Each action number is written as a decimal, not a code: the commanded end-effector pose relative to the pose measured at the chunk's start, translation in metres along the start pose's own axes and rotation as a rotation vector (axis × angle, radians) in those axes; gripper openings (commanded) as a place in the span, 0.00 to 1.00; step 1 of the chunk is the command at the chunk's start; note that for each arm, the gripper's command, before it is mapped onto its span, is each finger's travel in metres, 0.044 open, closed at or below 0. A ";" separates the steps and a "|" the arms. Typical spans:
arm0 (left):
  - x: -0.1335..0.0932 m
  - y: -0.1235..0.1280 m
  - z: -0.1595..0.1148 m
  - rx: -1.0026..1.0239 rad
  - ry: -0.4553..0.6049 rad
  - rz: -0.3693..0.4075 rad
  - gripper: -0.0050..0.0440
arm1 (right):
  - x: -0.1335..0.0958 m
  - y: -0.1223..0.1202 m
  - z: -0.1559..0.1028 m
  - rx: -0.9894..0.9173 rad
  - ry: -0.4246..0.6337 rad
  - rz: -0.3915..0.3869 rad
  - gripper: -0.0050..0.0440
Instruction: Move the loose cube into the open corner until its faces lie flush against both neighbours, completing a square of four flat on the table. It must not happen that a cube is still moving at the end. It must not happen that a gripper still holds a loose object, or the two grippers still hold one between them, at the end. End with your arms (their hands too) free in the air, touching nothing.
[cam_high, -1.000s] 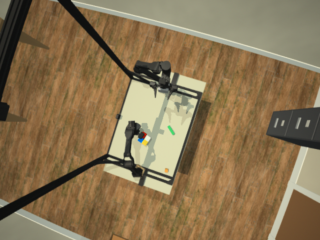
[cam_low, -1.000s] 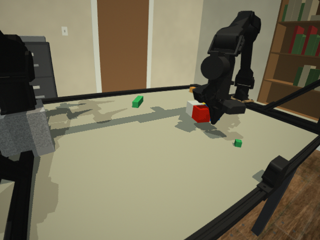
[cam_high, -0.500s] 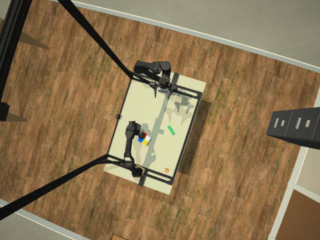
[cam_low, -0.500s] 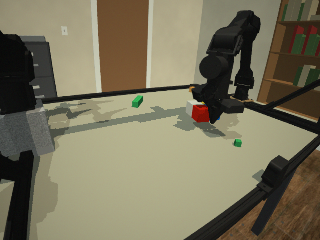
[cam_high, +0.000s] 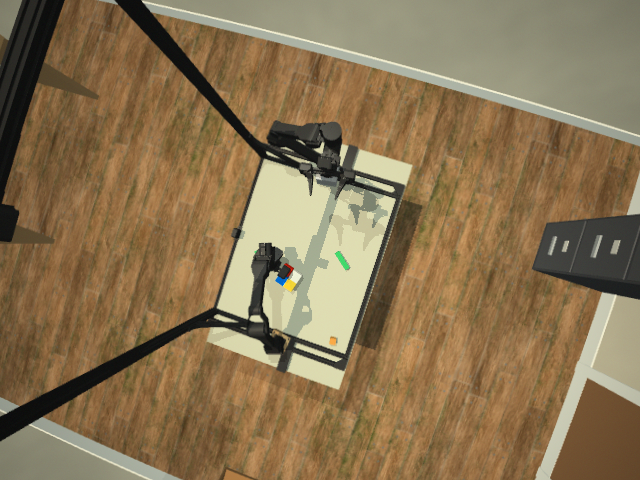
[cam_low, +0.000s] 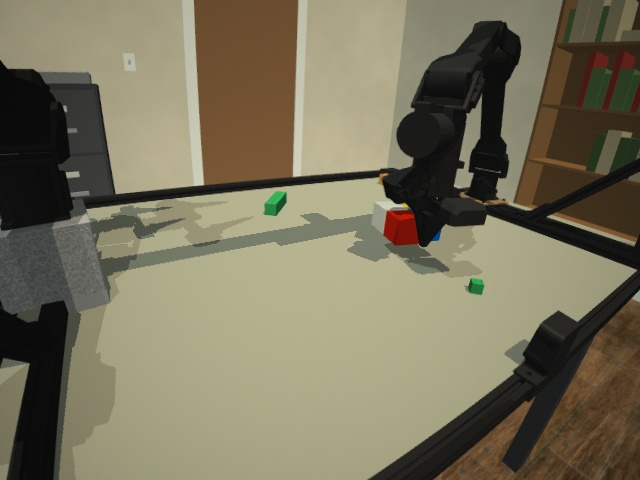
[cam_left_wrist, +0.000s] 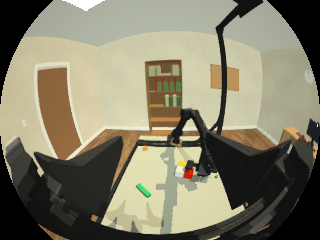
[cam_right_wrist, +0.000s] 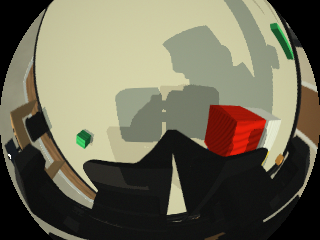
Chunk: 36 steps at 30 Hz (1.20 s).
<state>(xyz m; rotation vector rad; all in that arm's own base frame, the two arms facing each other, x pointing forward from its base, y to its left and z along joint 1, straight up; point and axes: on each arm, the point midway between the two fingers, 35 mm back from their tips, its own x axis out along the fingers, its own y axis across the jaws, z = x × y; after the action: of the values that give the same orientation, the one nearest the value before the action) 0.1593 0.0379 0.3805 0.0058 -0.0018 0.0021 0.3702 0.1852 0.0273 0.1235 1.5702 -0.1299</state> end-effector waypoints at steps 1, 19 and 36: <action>0.000 0.000 0.000 -0.007 0.001 -0.002 0.92 | -0.002 -0.002 0.000 -0.006 -0.003 0.004 0.10; 0.000 0.000 0.000 -0.007 0.001 -0.002 0.92 | -0.002 -0.007 0.000 -0.006 -0.003 0.004 0.10; 0.000 0.000 0.000 -0.007 0.001 -0.002 0.92 | -0.002 -0.013 0.000 -0.006 -0.003 0.004 0.10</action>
<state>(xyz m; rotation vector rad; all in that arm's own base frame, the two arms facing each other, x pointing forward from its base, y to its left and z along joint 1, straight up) 0.1593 0.0379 0.3805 0.0058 -0.0018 0.0021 0.3684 0.1739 0.0274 0.1235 1.5704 -0.1299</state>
